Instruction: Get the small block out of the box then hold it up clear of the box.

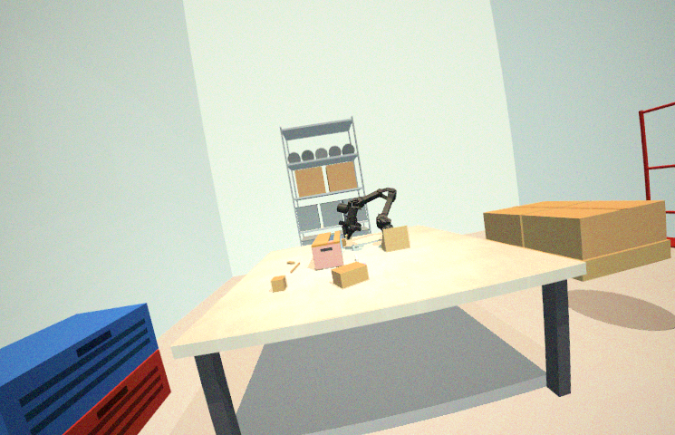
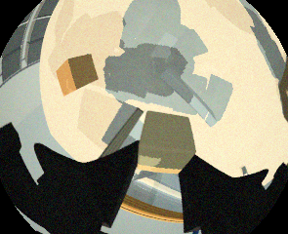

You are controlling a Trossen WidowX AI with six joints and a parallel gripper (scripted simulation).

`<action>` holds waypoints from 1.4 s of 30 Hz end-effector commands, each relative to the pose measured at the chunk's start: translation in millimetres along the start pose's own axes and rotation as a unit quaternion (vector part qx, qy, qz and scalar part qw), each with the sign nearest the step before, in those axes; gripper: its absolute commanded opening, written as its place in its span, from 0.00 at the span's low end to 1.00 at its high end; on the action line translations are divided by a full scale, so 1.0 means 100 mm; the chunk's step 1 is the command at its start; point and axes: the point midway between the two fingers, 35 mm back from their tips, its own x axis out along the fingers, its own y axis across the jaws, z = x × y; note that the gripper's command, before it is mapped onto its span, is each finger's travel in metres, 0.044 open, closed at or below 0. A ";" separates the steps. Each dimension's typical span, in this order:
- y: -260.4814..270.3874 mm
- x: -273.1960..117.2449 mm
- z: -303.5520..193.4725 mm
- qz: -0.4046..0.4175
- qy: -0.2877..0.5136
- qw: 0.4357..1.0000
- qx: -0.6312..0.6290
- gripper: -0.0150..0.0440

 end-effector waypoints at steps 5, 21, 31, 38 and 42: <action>-0.04 -0.04 -0.04 -0.007 -0.006 0.985 -0.171 0.25; -0.14 -0.12 -0.12 -0.022 -0.011 0.866 -0.500 0.25; -0.19 -0.18 -0.16 -0.029 -0.013 0.735 -0.677 0.25; -0.22 -0.23 -0.18 -0.034 -0.014 0.622 -0.782 0.25; -0.24 -0.26 -0.20 -0.036 -0.014 0.550 -0.834 0.25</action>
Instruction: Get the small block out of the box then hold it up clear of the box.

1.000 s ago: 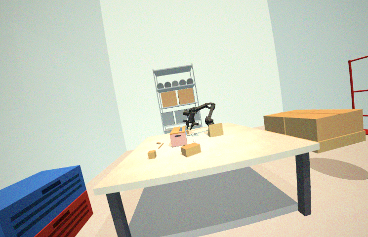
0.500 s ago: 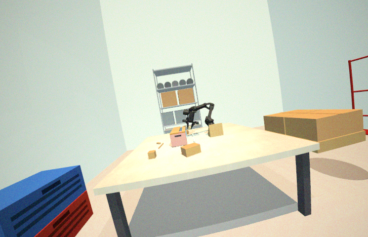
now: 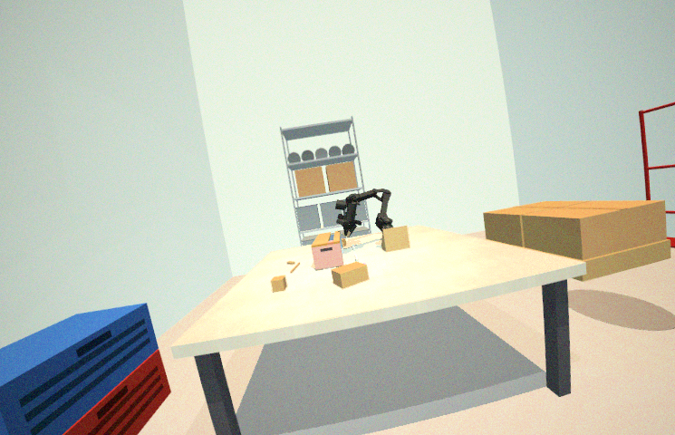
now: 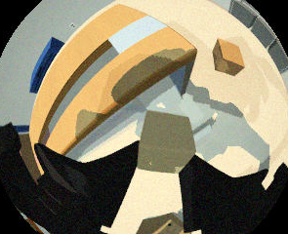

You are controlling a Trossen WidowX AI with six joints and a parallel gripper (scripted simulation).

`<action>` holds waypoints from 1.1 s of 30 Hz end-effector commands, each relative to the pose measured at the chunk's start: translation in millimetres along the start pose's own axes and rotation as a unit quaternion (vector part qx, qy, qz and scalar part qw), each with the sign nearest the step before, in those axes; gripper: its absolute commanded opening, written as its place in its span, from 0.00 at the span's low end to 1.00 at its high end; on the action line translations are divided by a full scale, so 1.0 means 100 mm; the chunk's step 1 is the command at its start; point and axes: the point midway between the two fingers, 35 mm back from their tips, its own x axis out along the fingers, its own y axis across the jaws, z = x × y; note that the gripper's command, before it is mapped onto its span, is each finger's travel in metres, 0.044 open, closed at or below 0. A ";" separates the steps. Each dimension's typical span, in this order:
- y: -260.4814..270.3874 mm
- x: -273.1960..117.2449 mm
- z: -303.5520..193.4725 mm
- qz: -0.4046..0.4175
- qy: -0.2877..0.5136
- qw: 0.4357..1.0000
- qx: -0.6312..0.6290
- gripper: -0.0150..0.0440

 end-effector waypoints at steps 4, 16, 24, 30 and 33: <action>0.03 -0.05 -0.01 -0.007 -0.003 0.988 -0.152 0.25; 0.08 -0.14 -0.03 -0.020 -0.005 0.913 -0.406 0.25; 0.11 -0.20 -0.04 -0.030 -0.005 0.827 -0.561 0.25; 0.13 -0.25 -0.05 -0.039 -0.005 0.745 -0.666 0.25; 0.14 -0.27 -0.05 -0.043 -0.004 0.699 -0.714 0.25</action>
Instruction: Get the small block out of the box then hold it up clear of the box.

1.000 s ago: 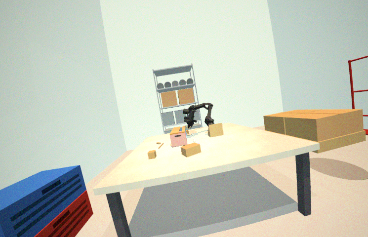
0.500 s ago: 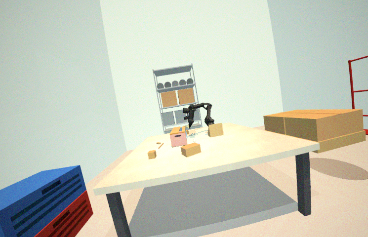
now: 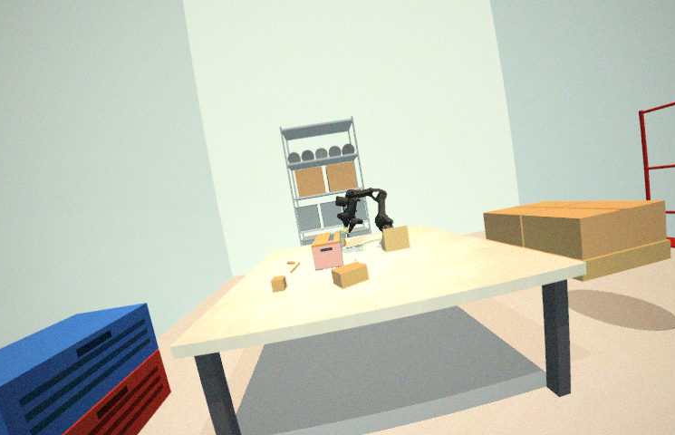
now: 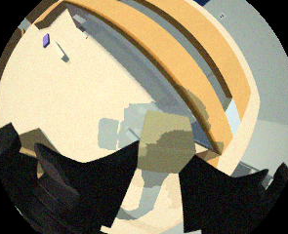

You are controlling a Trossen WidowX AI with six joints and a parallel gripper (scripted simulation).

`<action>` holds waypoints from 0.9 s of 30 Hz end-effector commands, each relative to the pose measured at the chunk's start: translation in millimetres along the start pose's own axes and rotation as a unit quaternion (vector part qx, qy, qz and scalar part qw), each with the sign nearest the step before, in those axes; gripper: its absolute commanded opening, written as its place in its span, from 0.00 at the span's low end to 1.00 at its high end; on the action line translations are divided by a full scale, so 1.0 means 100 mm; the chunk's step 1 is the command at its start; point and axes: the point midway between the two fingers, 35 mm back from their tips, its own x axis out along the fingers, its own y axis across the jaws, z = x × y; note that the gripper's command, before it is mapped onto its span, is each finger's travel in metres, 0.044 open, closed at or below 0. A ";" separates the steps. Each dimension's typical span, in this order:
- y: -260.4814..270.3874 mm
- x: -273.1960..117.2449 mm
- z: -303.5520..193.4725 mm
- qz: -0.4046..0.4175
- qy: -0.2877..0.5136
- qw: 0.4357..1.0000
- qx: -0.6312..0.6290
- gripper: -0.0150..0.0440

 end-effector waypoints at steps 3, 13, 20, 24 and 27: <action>-0.01 -0.05 0.02 -0.010 0.004 0.992 -0.129 0.25; -0.01 -0.14 0.06 -0.025 0.013 0.938 -0.345 0.25; -0.02 -0.21 0.08 -0.035 0.023 0.873 -0.485 0.25; -0.02 -0.25 0.10 -0.040 0.031 0.827 -0.561 0.25; -0.02 -0.28 0.11 -0.044 0.036 0.787 -0.614 0.25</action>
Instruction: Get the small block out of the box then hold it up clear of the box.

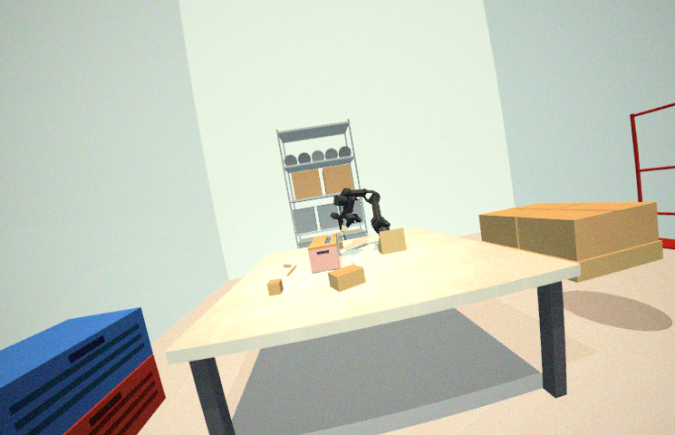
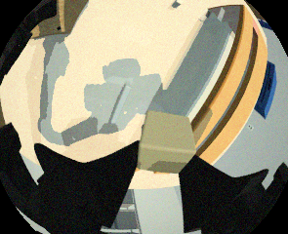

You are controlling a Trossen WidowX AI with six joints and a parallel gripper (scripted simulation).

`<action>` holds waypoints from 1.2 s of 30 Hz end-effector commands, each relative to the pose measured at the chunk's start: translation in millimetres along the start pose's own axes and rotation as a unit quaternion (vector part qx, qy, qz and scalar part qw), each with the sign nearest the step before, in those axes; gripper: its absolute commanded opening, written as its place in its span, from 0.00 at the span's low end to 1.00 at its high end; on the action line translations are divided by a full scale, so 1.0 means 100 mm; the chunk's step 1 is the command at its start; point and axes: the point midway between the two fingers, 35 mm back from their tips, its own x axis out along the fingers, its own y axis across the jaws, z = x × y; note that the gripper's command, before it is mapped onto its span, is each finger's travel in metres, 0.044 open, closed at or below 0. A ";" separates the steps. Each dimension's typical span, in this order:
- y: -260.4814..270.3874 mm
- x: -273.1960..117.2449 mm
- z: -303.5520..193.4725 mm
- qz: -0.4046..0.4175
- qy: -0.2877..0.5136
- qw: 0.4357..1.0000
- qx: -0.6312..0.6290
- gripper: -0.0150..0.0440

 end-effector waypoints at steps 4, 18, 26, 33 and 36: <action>-0.04 -0.07 -0.01 -0.006 0.016 0.988 -0.151 0.25; -0.10 -0.19 -0.02 -0.009 0.044 0.918 -0.394 0.25; -0.10 -0.19 -0.02 -0.009 0.044 0.918 -0.394 0.25; -0.10 -0.19 -0.02 -0.009 0.044 0.918 -0.394 0.25; -0.10 -0.19 -0.02 -0.009 0.044 0.918 -0.394 0.25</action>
